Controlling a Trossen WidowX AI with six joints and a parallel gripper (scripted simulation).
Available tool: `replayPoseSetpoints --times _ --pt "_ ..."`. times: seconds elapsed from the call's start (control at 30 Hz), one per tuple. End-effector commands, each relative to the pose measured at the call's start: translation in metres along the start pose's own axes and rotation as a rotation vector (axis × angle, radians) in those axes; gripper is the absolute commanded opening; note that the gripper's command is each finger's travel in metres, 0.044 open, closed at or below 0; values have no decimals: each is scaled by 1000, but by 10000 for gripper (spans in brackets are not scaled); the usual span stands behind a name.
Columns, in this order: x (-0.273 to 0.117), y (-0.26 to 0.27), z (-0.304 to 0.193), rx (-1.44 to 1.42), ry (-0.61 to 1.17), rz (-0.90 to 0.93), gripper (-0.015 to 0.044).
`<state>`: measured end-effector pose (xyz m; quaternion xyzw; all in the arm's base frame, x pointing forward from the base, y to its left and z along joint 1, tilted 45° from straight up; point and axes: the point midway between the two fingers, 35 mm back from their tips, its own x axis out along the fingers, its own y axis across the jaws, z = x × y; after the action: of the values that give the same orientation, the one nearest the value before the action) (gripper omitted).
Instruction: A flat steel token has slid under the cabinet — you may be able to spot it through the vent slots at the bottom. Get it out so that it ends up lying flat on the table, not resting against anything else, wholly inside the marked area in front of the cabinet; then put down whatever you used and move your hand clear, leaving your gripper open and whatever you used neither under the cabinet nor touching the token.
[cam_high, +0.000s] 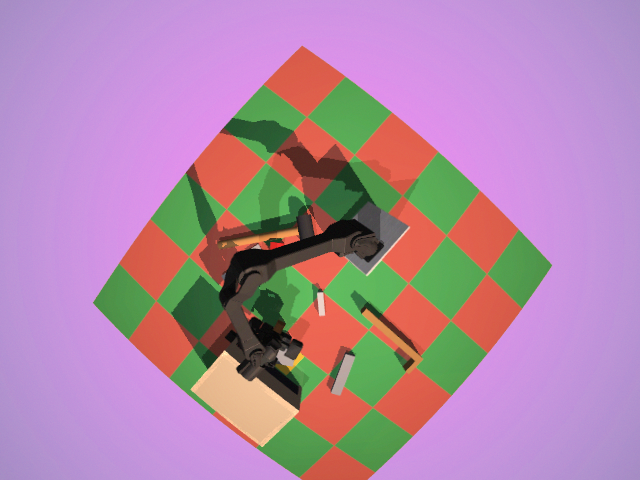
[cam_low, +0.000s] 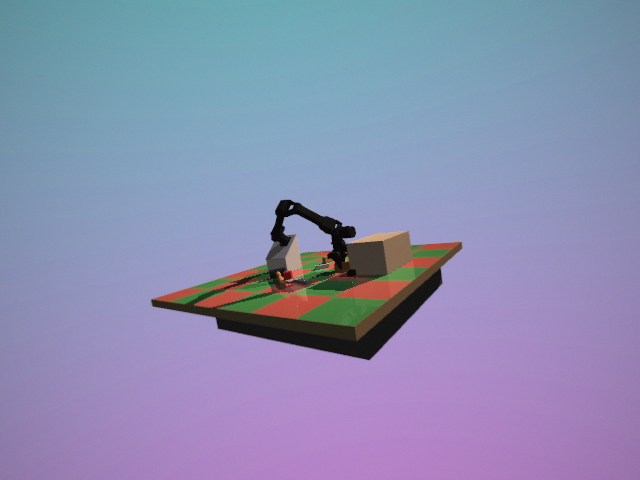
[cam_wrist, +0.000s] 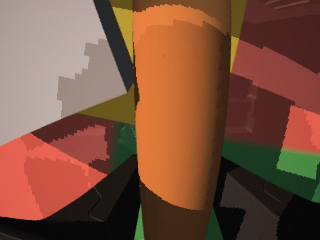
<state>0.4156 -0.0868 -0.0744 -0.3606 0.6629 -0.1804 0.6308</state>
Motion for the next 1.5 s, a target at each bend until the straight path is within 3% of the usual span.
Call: replayPoseSetpoints --times 0.0,1.47 --pt "1 2 -7 -8 5 4 0" --pt "2 -3 -47 -10 7 4 0"
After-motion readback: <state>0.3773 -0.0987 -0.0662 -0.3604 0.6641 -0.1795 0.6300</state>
